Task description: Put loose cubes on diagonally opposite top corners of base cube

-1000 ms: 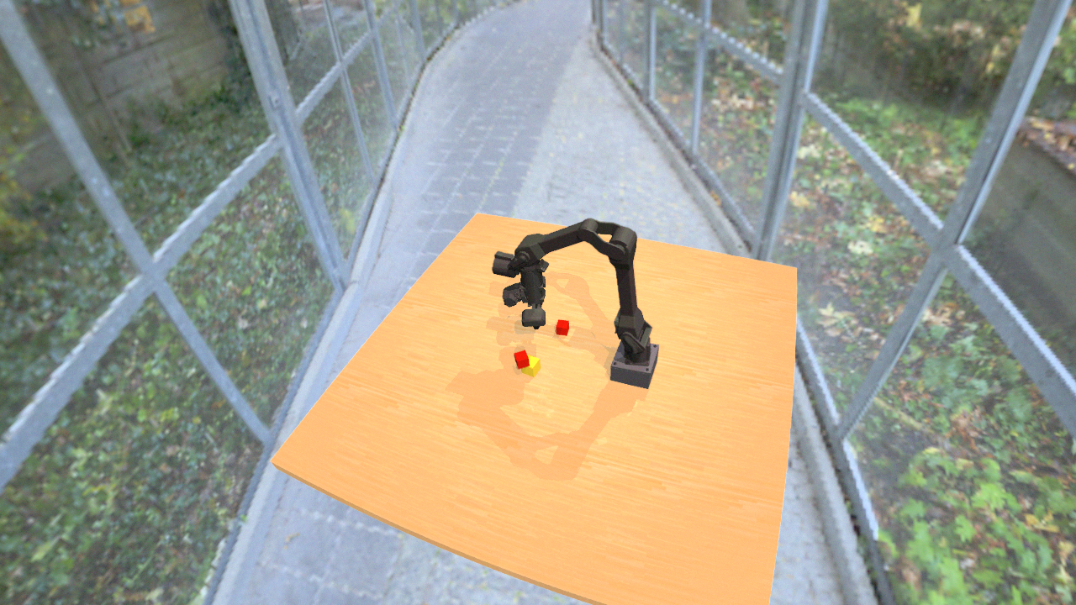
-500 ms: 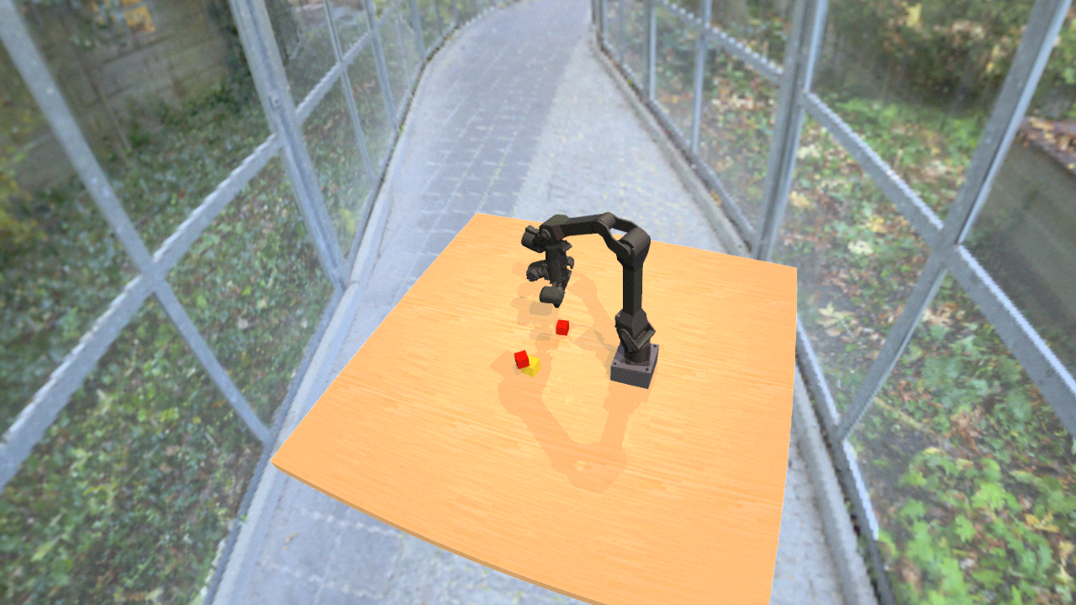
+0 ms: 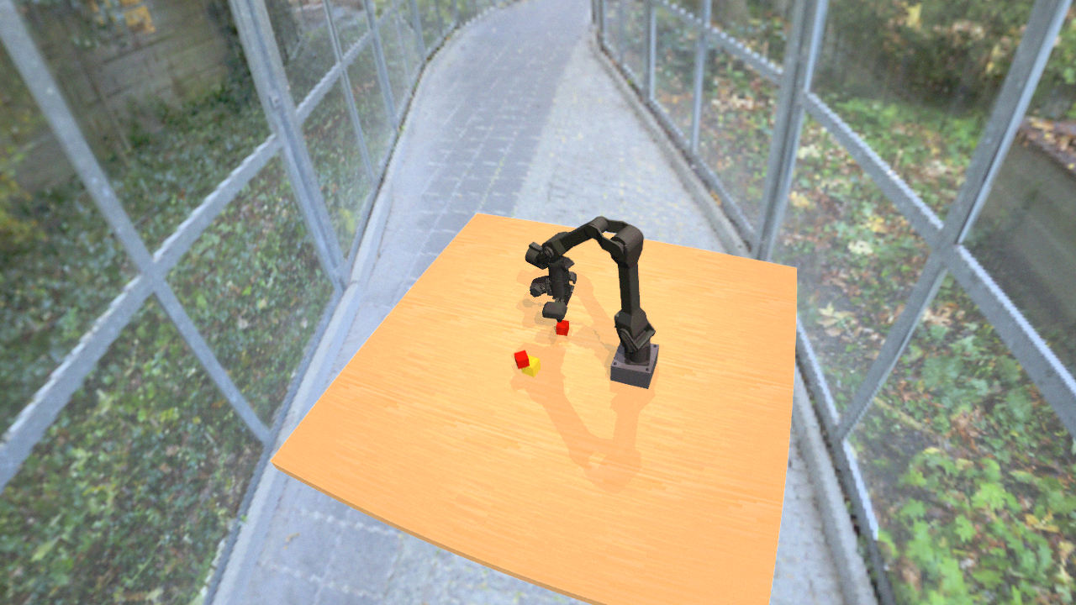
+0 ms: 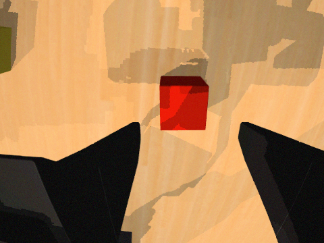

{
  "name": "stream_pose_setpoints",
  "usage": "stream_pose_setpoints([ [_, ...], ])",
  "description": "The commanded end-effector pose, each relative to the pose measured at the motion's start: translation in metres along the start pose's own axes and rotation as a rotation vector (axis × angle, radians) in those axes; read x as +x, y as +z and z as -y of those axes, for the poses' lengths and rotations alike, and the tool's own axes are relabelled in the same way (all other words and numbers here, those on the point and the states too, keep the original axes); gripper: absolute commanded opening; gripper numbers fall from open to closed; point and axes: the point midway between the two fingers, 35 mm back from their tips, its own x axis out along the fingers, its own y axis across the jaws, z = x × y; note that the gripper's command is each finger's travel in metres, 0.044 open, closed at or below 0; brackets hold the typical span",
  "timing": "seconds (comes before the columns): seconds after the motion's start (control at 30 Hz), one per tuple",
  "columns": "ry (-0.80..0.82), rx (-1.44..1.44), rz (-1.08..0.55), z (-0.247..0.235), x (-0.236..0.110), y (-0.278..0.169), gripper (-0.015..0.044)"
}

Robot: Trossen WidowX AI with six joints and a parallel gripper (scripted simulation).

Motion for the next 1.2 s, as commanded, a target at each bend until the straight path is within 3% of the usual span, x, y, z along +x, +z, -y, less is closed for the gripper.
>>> stream_pose_setpoints([
  [0.0, 0.003, -0.003, -0.001, -0.001, 0.015, -0.001, 0.0265],
  [0.9, 0.003, -0.003, -0.001, -0.001, 0.051, -0.001, 0.0265],
  [1.1, 0.003, -0.003, -0.001, -0.001, 0.051, -0.001, 0.0107],
  [1.17, 0.003, -0.003, -0.001, -0.001, 0.051, -0.001, 0.0105],
])
